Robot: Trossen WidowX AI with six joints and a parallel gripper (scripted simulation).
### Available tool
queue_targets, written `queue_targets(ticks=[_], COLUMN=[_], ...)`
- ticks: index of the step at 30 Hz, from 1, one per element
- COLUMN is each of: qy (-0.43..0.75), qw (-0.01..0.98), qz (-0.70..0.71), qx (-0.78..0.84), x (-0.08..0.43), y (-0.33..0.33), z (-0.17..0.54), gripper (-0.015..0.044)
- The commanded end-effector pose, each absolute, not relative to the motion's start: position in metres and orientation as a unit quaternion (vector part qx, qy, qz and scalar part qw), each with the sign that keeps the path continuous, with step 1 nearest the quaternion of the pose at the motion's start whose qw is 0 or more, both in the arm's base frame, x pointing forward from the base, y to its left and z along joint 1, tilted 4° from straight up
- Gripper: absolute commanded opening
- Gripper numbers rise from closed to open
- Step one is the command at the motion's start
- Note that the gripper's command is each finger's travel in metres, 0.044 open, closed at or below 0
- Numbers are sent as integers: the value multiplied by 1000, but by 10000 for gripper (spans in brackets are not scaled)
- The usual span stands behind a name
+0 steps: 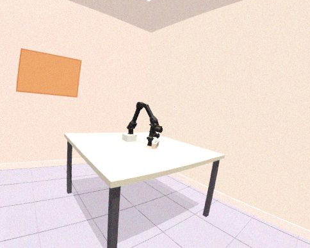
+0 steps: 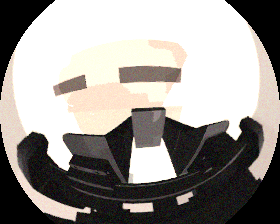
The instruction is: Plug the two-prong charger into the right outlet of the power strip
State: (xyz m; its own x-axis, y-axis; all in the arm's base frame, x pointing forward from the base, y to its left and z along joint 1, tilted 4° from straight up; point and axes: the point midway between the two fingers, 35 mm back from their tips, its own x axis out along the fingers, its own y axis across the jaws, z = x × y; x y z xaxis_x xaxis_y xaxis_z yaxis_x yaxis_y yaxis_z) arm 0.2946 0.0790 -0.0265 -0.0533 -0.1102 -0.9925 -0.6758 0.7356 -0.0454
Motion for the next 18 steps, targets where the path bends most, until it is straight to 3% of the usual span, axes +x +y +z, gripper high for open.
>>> queue_targets(ticks=[1,18], qy=[684,684], qw=[632,633], qz=[227,227], qx=[-284,-283], x=[300,305], y=[83,88], z=[-26,-26], gripper=[0,0])
